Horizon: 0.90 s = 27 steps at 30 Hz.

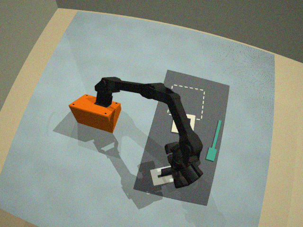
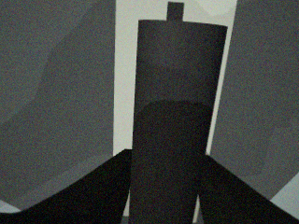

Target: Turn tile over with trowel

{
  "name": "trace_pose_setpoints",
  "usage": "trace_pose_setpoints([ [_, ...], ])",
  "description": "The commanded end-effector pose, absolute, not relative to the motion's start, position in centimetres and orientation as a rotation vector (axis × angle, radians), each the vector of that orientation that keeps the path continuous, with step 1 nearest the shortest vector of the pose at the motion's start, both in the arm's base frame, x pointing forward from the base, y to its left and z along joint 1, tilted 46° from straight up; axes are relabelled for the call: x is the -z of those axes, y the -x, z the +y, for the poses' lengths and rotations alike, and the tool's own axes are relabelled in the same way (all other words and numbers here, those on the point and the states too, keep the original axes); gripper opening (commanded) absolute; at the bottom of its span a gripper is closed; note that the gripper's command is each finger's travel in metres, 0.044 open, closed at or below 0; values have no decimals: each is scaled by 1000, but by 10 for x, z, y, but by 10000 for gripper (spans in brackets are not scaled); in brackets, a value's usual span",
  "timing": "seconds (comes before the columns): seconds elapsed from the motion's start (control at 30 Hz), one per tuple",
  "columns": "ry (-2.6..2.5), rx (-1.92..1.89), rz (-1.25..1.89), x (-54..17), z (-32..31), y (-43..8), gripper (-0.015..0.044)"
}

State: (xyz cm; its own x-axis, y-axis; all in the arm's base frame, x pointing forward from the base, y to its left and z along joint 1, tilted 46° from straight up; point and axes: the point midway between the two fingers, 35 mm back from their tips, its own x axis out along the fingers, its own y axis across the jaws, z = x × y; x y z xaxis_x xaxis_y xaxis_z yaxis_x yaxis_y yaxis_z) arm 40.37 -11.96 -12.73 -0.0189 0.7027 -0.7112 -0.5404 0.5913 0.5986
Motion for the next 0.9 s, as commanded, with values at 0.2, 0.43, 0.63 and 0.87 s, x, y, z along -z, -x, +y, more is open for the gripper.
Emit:
trace_pose_setpoints([
  [0.2, 63, -1163, 1085, 128, -118, -404, 130],
  [0.43, 221, -1270, 963, 128, -118, -404, 130],
  [0.63, 254, -1292, 937, 128, -118, -404, 130],
  [0.87, 254, -1292, 937, 128, -118, -404, 270],
])
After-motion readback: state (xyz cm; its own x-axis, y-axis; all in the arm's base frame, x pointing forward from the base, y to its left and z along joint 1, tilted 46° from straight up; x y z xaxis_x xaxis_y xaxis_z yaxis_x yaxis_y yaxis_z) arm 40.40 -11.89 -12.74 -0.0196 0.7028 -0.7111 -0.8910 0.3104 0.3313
